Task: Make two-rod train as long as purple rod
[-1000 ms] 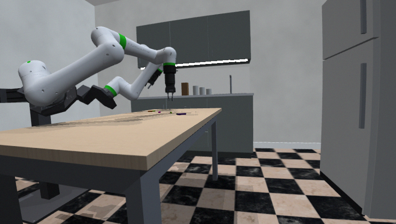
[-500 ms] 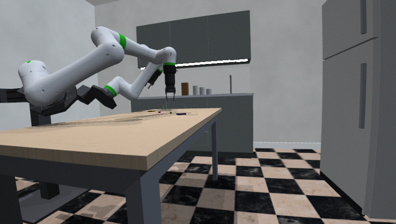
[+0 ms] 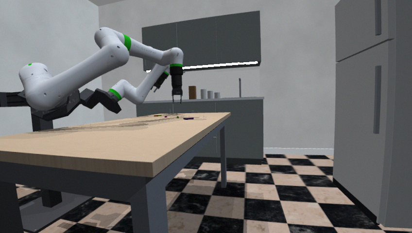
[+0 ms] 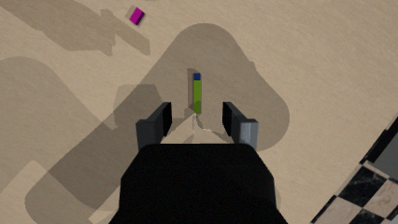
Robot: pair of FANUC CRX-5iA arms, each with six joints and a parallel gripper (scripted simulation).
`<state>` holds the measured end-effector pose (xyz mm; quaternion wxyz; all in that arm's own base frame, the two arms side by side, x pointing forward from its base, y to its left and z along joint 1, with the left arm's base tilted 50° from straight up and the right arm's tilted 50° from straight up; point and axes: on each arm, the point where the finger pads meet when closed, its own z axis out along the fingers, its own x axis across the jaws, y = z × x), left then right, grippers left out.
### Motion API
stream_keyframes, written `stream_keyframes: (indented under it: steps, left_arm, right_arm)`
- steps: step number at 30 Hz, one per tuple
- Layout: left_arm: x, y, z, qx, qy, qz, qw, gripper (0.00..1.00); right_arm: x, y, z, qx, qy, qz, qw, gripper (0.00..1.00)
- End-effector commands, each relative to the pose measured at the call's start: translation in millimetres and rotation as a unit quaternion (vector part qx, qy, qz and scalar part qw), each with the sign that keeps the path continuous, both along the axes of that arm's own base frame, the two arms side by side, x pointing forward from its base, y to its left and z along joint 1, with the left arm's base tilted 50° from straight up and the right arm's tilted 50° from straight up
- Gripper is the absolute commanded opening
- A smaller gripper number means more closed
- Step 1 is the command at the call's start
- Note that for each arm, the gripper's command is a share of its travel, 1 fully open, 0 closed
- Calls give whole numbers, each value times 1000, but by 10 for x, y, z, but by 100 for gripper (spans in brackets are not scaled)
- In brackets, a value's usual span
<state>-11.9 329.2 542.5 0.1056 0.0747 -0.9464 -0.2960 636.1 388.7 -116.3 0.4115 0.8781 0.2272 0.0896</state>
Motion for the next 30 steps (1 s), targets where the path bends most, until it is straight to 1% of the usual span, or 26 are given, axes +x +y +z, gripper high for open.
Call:
stream_keyframes:
  steps: [1, 10, 12, 15, 19, 30]
  left_arm:
    - [0, -2, 6, 1, 0, 0, 1000, 100]
    - [0, -2, 6, 1, 0, 0, 1000, 100]
    - [0, -2, 6, 1, 0, 0, 1000, 100]
    - [0, -2, 6, 1, 0, 0, 1000, 100]
    - [0, -2, 6, 1, 0, 0, 1000, 100]
    - [0, -2, 6, 1, 0, 0, 1000, 100]
  right_arm:
    - [-46, 104, 95, 1, -1, 1, 1000, 100]
    - [-206, 418, 394, 1, -1, 1, 1000, 100]
    - [-206, 418, 394, 1, -1, 1, 1000, 100]
    - [-241, 487, 459, 1, -1, 1, 1000, 100]
    - [-265, 534, 504, 1, -1, 1, 1000, 100]
    - [-269, 543, 512, 1, -1, 1, 1000, 100]
